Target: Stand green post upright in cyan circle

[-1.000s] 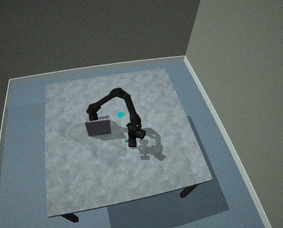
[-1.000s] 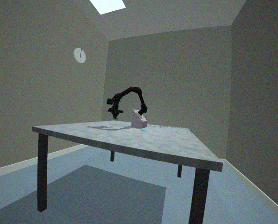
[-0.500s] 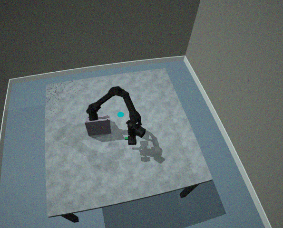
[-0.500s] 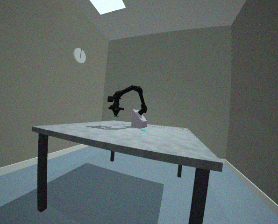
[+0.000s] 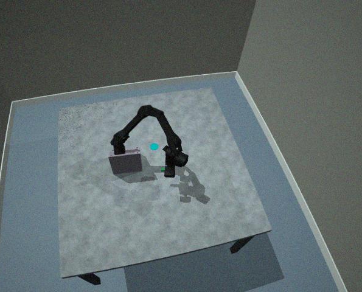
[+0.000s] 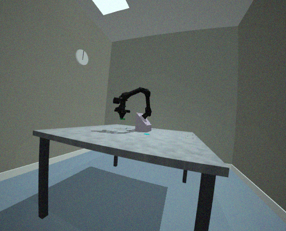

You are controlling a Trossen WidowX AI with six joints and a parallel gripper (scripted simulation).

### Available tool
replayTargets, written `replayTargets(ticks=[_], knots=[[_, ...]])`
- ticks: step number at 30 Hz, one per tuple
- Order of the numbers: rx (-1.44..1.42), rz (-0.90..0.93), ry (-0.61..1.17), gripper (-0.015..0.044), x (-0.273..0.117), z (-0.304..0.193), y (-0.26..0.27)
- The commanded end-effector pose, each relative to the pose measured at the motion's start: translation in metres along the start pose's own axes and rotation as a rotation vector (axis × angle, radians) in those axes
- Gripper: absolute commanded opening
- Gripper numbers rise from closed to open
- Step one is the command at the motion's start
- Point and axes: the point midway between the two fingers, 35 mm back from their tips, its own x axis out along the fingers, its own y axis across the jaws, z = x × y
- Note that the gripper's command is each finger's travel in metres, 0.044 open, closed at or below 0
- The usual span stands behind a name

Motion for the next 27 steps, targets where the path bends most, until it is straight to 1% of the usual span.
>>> replayTargets(ticks=[1, 27], knots=[[0.024, -0.002, -0.006, 0.0023, -0.005, 0.001, 0.014], [0.171, -0.014, -0.013, 0.0023, -0.017, -0.007, 0.098]])
